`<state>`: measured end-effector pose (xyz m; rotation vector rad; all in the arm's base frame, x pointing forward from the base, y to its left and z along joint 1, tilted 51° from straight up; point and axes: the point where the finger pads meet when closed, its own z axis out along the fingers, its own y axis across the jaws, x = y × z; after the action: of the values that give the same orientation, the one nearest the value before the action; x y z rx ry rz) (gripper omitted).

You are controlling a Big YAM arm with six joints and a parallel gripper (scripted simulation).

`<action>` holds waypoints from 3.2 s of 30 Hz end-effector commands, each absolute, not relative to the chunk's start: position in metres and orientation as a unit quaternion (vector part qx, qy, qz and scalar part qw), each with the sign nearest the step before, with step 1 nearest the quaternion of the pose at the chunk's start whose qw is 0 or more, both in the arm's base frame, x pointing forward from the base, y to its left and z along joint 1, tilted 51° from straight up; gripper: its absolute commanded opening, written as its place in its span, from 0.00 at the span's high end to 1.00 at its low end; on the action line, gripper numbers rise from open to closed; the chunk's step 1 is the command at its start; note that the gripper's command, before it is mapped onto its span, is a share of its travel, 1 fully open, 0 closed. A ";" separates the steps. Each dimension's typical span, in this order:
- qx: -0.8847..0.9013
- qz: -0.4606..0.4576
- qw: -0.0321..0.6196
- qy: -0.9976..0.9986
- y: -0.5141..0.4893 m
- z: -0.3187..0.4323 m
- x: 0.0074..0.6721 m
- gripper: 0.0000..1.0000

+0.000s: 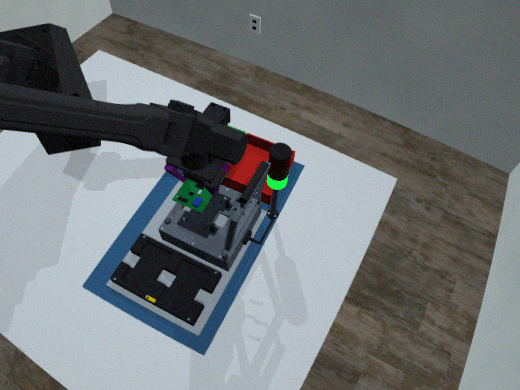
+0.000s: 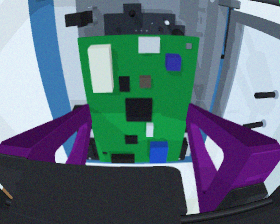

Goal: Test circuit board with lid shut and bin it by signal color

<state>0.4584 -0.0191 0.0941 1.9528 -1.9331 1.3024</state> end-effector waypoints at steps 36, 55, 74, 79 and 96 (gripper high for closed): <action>0.644 0.430 0.040 -0.631 0.021 0.032 0.452 0.28; 0.642 0.432 0.034 -0.632 0.077 -0.077 0.443 0.28; 0.646 0.429 0.040 -0.630 0.093 -0.118 0.432 0.28; 0.644 0.430 0.037 -0.631 0.094 -0.115 0.434 0.28; 0.645 0.430 0.037 -0.630 0.093 -0.116 0.434 0.28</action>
<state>0.4348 0.0786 -0.1164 1.9483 -1.9385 1.3029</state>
